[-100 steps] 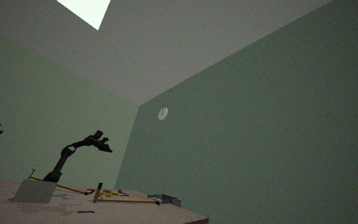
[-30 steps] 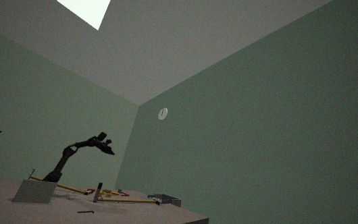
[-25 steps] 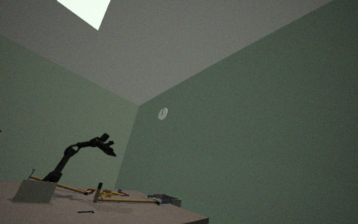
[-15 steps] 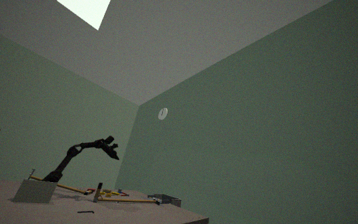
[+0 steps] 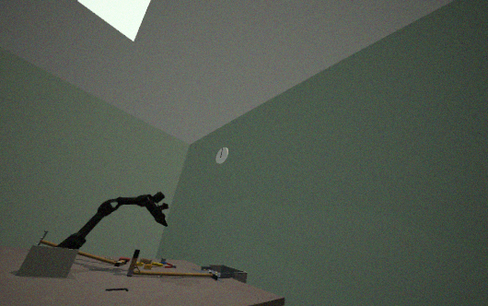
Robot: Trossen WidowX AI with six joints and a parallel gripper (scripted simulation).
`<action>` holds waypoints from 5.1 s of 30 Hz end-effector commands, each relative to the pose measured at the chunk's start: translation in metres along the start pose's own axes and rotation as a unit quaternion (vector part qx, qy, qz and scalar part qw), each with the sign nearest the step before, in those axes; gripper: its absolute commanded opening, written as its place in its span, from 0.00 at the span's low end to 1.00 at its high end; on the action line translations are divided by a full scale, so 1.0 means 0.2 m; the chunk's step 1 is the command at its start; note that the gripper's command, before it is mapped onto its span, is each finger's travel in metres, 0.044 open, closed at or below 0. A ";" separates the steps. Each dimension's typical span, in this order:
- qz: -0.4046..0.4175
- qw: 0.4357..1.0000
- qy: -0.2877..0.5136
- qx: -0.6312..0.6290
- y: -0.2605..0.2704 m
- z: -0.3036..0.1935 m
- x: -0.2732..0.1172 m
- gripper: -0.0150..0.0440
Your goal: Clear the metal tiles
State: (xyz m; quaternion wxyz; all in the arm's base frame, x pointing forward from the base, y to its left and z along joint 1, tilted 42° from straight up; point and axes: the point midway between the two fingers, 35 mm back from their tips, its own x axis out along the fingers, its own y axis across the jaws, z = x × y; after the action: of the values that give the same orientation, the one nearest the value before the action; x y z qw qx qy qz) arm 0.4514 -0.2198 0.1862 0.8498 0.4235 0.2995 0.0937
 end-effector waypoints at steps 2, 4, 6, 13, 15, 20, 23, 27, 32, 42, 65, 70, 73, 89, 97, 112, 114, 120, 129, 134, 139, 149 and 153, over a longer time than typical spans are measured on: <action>-0.010 1.000 0.020 0.002 -0.01 -0.01 0.10 1.00; -0.014 0.999 0.030 0.004 -0.01 -0.01 0.14 1.00; -0.017 0.999 0.039 0.006 -0.01 -0.03 0.19 1.00; -0.031 0.997 0.073 0.012 -0.02 -0.07 0.34 1.00; -0.035 0.996 0.083 0.013 -0.03 -0.09 0.39 1.00; -0.045 0.993 0.108 0.015 -0.03 -0.13 0.49 1.00; -0.052 0.991 0.123 0.015 -0.03 -0.17 0.56 1.00; -0.061 0.988 0.143 0.015 -0.03 -0.21 0.64 1.00; -0.073 0.983 0.168 0.015 -0.04 -0.28 0.74 1.00; -0.098 0.971 0.218 0.010 -0.04 -0.43 0.94 1.00; -0.104 0.966 0.238 -0.003 -0.02 -0.50 0.87 1.00; -0.100 0.967 0.234 -0.005 -0.02 -0.49 0.80 1.00; -0.098 0.968 0.231 -0.007 -0.01 -0.48 0.76 1.00; -0.087 0.972 0.216 -0.017 0.01 -0.49 0.54 1.00; -0.081 0.974 0.208 -0.022 0.02 -0.51 0.44 1.00; -0.072 0.978 0.193 -0.032 0.03 -0.58 0.24 1.00; -0.071 0.979 0.191 -0.034 0.03 -0.59 0.22 1.00; -0.067 0.980 0.184 -0.038 0.04 -0.62 0.14 1.00; -0.063 0.982 0.174 -0.044 0.04 -0.69 0.04 1.00; -0.060 0.983 0.168 -0.048 0.04 -0.73 -0.01 1.00; -0.057 0.984 0.162 -0.052 0.05 -0.77 -0.06 1.00; -0.053 0.986 0.149 -0.060 0.05 -0.87 -0.15 1.00; -0.051 0.986 0.144 -0.063 0.05 -0.91 -0.19 1.00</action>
State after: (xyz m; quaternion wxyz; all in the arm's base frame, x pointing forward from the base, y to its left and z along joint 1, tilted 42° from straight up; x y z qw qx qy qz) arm 0.3227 -0.1105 0.1247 0.8222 0.3373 0.4405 0.1270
